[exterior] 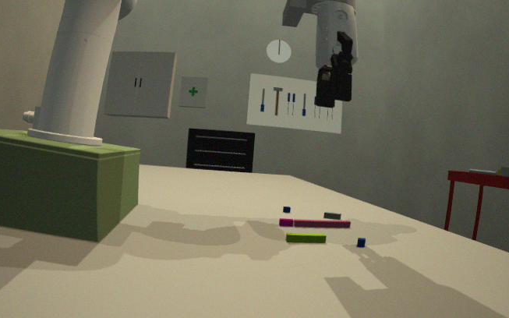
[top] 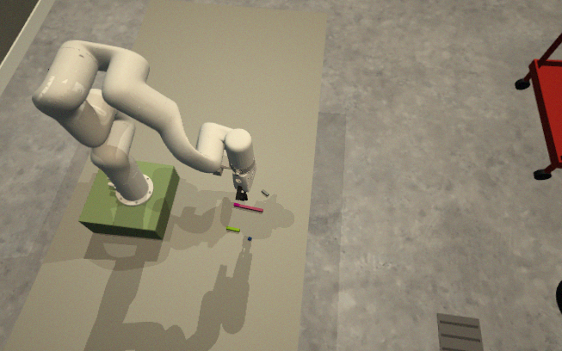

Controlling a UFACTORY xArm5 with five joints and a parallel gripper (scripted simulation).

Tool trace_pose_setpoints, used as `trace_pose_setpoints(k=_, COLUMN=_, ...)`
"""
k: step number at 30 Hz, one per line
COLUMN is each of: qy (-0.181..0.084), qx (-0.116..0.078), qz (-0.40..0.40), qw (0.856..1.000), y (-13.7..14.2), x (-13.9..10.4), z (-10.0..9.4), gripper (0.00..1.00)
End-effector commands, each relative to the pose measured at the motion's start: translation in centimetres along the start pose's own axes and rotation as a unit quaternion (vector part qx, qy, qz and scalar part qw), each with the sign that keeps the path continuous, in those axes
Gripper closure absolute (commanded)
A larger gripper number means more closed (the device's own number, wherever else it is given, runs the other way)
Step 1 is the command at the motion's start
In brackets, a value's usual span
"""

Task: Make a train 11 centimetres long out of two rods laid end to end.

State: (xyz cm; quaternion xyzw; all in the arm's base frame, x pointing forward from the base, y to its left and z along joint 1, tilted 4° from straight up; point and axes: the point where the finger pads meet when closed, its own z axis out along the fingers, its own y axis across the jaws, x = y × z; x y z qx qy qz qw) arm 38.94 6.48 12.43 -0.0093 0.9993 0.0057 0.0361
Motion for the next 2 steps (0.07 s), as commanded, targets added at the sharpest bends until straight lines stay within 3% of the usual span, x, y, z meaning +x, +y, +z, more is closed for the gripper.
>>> trace_pose_setpoints(k=1, qy=-0.002, qx=0.000, qz=0.000, qw=1.000, y=0.02, x=-0.12, z=-0.12, gripper=0.00)
trace_pose_setpoints(k=2, qy=-0.002, qx=0.000, qz=0.000, qw=1.000, y=0.02, x=-0.12, z=-0.12, gripper=0.00)
